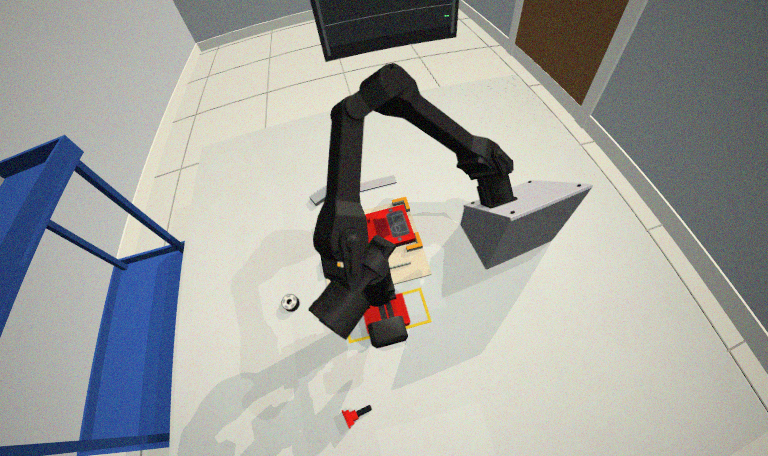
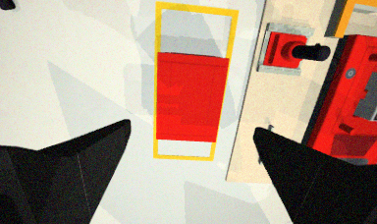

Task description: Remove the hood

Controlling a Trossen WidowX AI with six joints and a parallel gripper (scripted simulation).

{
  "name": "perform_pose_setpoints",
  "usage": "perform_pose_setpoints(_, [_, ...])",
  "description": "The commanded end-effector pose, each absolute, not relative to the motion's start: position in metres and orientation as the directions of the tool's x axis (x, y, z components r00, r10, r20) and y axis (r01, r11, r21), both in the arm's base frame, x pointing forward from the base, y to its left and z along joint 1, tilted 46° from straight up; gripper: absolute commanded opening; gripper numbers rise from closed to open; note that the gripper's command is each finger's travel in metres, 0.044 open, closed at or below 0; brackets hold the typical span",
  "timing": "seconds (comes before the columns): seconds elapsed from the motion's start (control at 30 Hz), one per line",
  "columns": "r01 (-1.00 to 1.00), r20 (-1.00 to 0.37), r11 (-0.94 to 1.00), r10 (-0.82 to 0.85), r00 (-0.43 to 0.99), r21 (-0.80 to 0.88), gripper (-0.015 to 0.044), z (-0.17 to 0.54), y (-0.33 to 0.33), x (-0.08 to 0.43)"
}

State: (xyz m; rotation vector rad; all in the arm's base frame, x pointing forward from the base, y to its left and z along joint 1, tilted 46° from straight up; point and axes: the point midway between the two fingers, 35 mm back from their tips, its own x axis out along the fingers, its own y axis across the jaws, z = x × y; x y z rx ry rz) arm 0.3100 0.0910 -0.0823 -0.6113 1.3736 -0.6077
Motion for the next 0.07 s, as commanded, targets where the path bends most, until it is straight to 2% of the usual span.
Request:
perform_pose_setpoints(0.0, [0.041,-0.699,0.704,-0.709,0.094,-0.709,0.0440,-0.0824,0.0910,0.3093])
perform_pose_setpoints(0.03, [0.041,-0.699,0.704,-0.709,0.094,-0.709,0.0440,-0.0824,0.0910,0.3093])
